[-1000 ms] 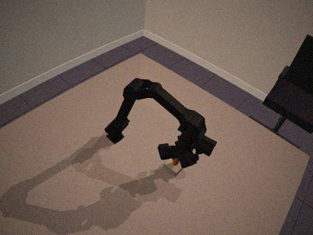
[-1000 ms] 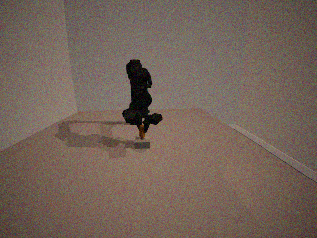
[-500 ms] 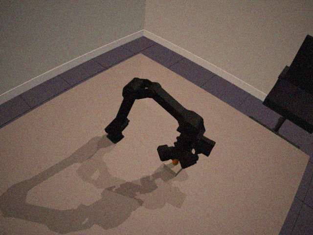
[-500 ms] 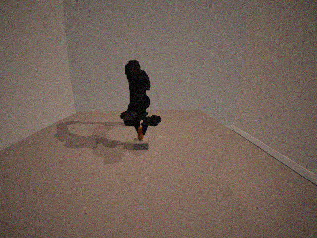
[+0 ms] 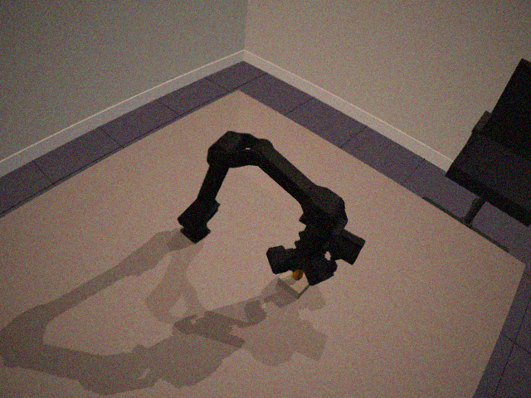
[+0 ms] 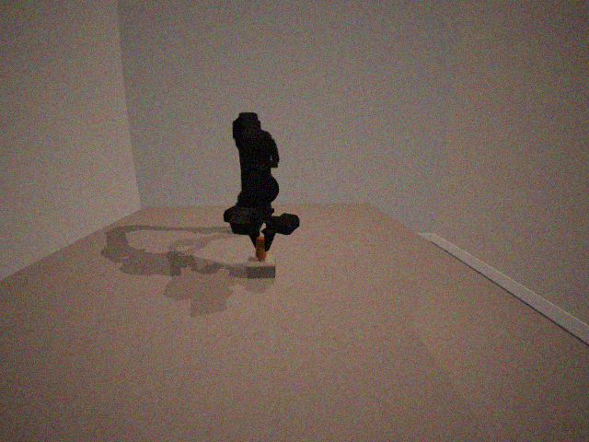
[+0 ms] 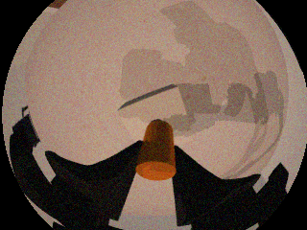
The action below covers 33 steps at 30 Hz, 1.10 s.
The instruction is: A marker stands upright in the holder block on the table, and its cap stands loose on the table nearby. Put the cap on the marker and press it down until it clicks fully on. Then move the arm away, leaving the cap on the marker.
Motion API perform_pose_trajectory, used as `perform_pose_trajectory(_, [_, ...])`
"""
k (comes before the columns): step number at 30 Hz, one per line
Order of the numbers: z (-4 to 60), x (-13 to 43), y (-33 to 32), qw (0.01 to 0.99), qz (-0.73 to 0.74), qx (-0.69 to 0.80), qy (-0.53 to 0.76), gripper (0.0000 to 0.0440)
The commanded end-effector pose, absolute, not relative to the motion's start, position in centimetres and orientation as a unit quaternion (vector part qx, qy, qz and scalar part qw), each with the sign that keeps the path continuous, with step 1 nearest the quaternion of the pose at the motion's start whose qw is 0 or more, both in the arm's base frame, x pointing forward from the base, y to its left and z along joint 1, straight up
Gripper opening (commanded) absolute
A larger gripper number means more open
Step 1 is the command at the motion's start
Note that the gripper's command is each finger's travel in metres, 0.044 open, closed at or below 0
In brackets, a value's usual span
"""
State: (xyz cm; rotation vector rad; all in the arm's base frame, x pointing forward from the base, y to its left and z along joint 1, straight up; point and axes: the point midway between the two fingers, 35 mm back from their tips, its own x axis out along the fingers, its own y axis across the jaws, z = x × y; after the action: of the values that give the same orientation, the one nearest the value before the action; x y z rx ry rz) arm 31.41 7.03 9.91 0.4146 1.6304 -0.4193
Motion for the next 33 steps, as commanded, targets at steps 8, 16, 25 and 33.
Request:
perform_pose_trajectory(8, [8.3,30.5,6.4,0.631,-0.197,0.163,0.733,0.0119])
perform_pose_trajectory(16, [8.3,30.5,6.3,0.632,-0.196,0.161,0.733,0.0130])
perform_pose_trajectory(25, [8.2,30.7,6.2,0.637,-0.191,0.155,0.731,0.0142])
perform_pose_trajectory(33, [8.3,29.9,6.2,0.635,-0.182,0.148,0.736,0.0194])
